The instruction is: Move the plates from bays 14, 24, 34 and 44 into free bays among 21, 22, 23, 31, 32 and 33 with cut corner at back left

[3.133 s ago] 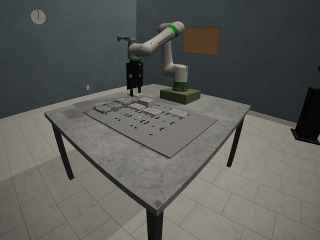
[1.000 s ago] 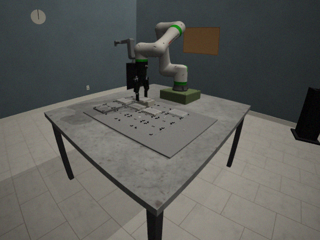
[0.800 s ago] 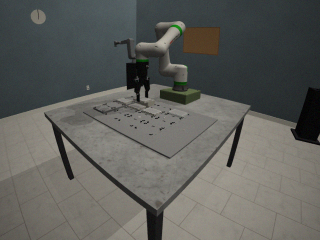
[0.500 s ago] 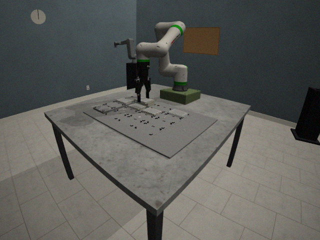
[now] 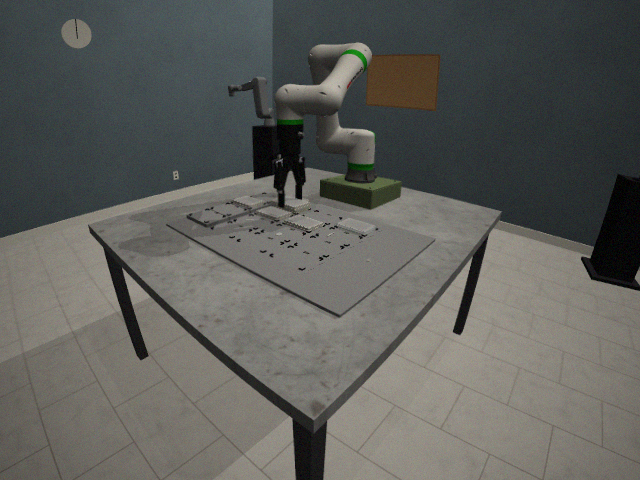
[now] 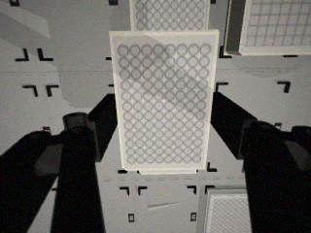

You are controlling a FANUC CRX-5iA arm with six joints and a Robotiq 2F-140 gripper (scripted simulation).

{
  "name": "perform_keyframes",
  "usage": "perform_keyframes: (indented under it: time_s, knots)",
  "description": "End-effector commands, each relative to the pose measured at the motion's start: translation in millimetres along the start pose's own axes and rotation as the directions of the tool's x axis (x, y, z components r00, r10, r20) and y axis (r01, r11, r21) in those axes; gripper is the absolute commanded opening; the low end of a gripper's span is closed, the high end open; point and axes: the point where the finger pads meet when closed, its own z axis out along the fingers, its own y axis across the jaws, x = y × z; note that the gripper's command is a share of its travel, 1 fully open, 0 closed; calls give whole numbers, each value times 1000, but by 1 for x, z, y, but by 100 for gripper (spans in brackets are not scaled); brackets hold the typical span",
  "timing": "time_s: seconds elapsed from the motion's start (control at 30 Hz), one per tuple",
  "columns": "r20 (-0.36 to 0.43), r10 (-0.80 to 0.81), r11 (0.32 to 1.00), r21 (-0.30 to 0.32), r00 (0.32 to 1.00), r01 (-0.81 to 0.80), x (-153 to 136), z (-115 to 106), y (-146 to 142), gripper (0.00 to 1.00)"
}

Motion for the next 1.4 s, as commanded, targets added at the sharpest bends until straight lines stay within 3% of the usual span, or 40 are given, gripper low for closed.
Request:
perform_keyframes:
  time_s: [0.0, 1.37]
  knots:
    - [0, 0, 1000, 2, 1000, 0, -7, -1, -4, 10]
    - [0, 0, 1000, 2, 1000, 0, -98, -1, -43, 10]
